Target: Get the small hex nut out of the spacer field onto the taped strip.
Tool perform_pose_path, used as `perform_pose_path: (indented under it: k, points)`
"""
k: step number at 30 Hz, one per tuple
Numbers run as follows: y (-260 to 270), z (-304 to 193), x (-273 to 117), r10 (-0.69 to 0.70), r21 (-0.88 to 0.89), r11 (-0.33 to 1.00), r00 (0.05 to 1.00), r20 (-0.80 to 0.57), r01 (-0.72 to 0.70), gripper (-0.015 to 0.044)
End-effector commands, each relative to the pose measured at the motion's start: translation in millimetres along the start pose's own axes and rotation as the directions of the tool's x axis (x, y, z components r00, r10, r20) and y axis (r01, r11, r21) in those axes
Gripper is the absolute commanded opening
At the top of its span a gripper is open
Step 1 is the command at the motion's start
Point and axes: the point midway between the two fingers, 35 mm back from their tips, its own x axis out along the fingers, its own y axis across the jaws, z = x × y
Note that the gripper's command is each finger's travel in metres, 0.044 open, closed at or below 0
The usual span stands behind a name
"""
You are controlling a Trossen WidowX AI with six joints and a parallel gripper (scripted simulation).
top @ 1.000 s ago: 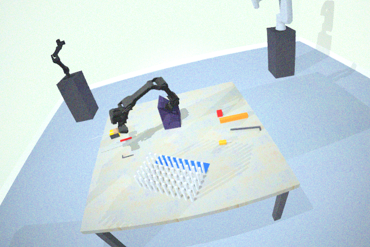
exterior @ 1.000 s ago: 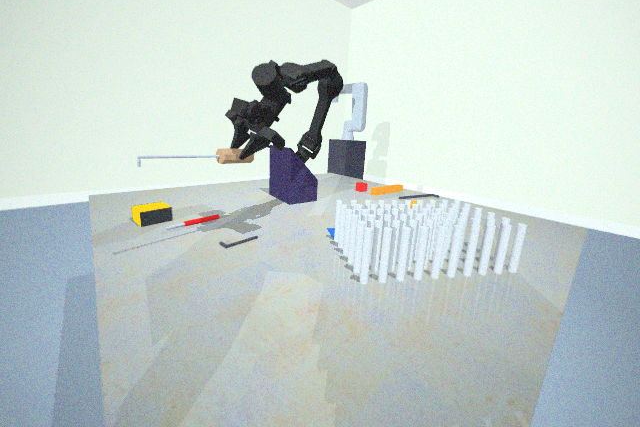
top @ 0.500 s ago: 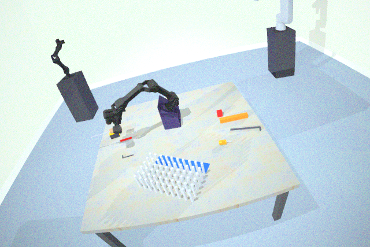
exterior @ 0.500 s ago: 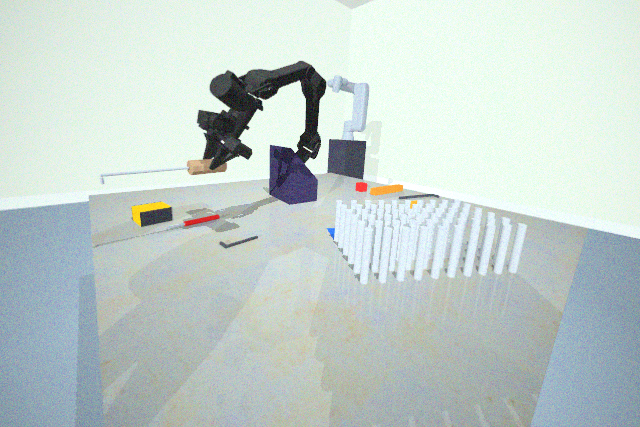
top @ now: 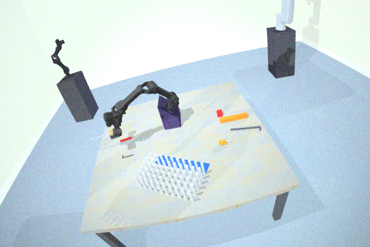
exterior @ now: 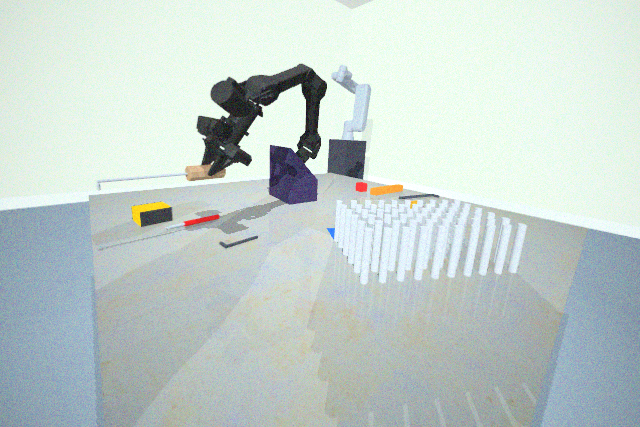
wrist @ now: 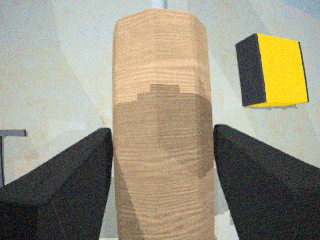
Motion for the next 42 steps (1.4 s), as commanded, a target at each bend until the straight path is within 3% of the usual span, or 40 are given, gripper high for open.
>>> perform_pose_path:
  k: [1,42]
  points:
    - [2,-3,7,0.000,0.003,1.000,1.000,-0.002,0.000,0.0000]
    - [26,-33,65,0.002,0.003,1.000,1.000,-0.003,-0.002,0.0000]
